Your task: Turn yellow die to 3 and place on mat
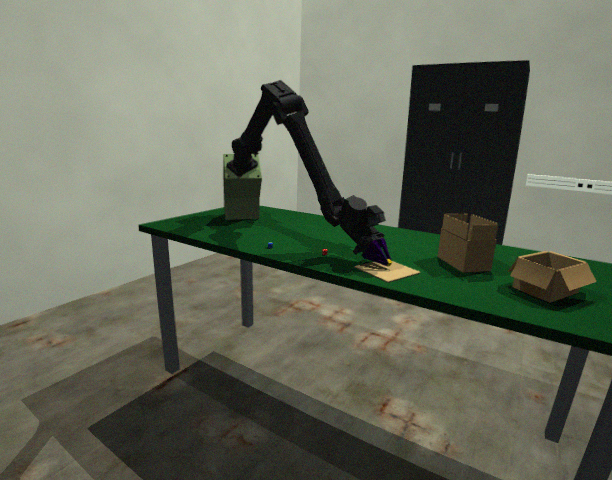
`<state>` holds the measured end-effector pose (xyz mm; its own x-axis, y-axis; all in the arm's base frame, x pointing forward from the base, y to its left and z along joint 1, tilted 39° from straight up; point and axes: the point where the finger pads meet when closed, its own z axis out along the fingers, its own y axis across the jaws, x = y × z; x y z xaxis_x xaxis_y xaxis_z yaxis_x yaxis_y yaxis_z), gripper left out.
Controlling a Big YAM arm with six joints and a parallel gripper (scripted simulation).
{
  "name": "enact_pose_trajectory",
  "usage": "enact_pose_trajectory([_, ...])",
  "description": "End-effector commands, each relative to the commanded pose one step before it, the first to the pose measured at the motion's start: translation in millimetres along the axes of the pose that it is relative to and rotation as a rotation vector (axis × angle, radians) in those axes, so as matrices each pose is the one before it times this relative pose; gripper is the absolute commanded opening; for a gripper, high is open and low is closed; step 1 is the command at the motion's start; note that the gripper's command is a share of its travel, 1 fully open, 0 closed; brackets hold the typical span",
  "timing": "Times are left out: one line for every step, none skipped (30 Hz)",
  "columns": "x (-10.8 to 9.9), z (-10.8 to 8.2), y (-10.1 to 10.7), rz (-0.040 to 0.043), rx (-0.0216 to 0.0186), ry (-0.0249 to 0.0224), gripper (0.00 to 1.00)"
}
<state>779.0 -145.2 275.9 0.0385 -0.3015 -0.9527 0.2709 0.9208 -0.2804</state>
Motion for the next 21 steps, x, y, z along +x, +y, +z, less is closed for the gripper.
enact_pose_trajectory([-28.44, 9.82, -2.09, 0.01344, 0.00785, -0.05653, 0.11])
enact_pose_trajectory([0.00, 0.00, 0.00, 0.00000, 0.00000, 0.00000, 0.11])
enact_pose_trajectory([0.00, 0.00, 0.00, 0.00000, 0.00000, 0.00000, 0.11])
enact_pose_trajectory([0.00, 0.00, 0.00, 0.00000, 0.00000, 0.00000, 0.11])
enact_pose_trajectory([0.00, 0.00, 0.00, 0.00000, 0.00000, 0.00000, 0.11])
enact_pose_trajectory([0.00, 0.00, 0.00, 0.00000, 0.00000, 0.00000, 0.11])
enact_pose_trajectory([0.00, 0.00, 0.00, 0.00000, 0.00000, 0.00000, 0.11])
enact_pose_trajectory([0.00, 0.00, 0.00, 0.00000, 0.00000, 0.00000, 0.11])
enact_pose_trajectory([0.00, 0.00, 0.00, 0.00000, 0.00000, 0.00000, 0.11])
enact_pose_trajectory([0.00, 0.00, 0.00, 0.00000, 0.00000, 0.00000, 0.11])
enact_pose_trajectory([0.00, 0.00, 0.00, 0.00000, 0.00000, 0.00000, 0.11])
enact_pose_trajectory([0.00, 0.00, 0.00, 0.00000, 0.00000, 0.00000, 0.11])
enact_pose_trajectory([0.00, 0.00, 0.00, 0.00000, 0.00000, 0.00000, 0.11])
enact_pose_trajectory([0.00, 0.00, 0.00, 0.00000, 0.00000, 0.00000, 0.11])
enact_pose_trajectory([0.00, 0.00, 0.00, 0.00000, 0.00000, 0.00000, 0.11])
enact_pose_trajectory([0.08, 0.01, 0.01, -0.00001, -0.00001, 0.00008, 0.11])
enact_pose_trajectory([0.57, 0.05, 0.08, -0.00005, -0.00008, 0.00053, 0.11])
enact_pose_trajectory([1.41, 0.12, 0.21, -0.00013, -0.00020, 0.00131, 0.11])
enact_pose_trajectory([2.50, 0.20, 0.36, -0.00023, -0.00035, 0.00233, 0.11])
enact_pose_trajectory([2.98, 0.27, 0.32, -0.00026, -0.00024, 0.00254, 0.11])
enact_pose_trajectory([2.20, 0.28, -0.12, -0.00016, 0.00035, 0.00115, 0.11])
